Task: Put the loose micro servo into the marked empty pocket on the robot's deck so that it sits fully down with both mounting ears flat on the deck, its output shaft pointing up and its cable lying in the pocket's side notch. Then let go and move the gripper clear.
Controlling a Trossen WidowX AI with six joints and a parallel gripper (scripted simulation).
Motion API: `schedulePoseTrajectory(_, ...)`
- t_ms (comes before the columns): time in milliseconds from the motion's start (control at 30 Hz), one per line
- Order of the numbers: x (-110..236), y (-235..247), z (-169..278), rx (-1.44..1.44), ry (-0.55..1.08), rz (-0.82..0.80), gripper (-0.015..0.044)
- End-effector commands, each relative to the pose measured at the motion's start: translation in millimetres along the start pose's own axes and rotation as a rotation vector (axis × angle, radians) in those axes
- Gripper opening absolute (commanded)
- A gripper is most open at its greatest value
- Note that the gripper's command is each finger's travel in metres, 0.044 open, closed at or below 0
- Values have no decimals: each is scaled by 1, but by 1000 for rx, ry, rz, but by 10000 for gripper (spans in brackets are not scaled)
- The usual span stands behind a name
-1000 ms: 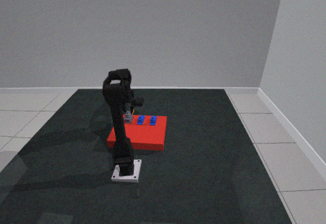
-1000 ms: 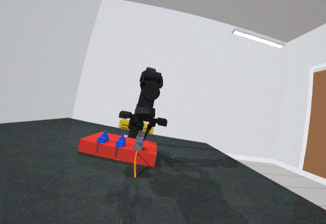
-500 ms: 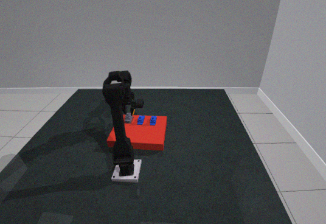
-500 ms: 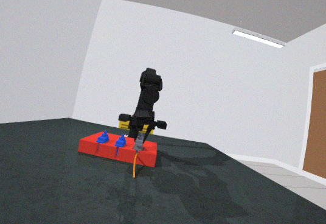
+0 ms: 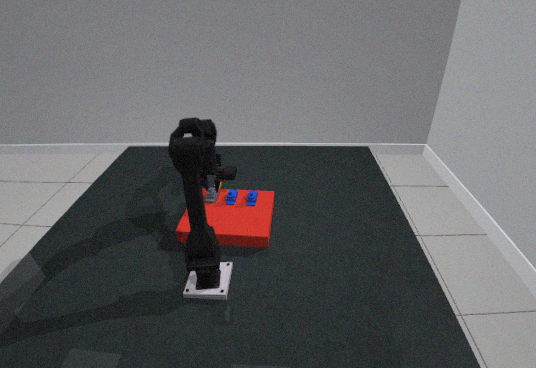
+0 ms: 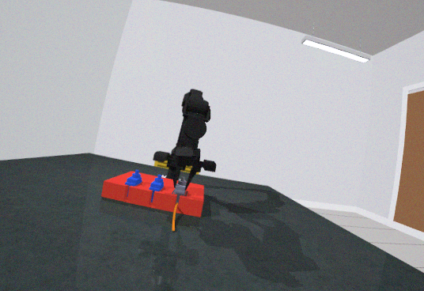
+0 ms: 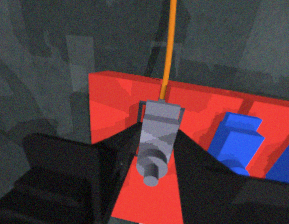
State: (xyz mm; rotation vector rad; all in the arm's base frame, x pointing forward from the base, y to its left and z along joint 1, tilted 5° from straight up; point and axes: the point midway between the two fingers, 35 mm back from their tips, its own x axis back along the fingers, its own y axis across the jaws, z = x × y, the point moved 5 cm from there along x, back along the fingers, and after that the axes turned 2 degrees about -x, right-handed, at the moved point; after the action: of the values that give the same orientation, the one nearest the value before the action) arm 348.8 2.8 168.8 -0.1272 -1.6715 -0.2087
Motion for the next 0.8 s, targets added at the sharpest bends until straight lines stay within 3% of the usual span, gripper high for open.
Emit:
schedulePoseTrajectory(0, -4, 0, 0, -3, 2, -2, 0)
schedulePoseTrajectory(233, -9, 0, 0, -3, 2, -2, 0)
schedulePoseTrajectory(467, -7, 0, 0, -3, 2, -2, 184)
schedulePoseTrajectory(767, 28, -2, 4, -3, 2, -2, 188)
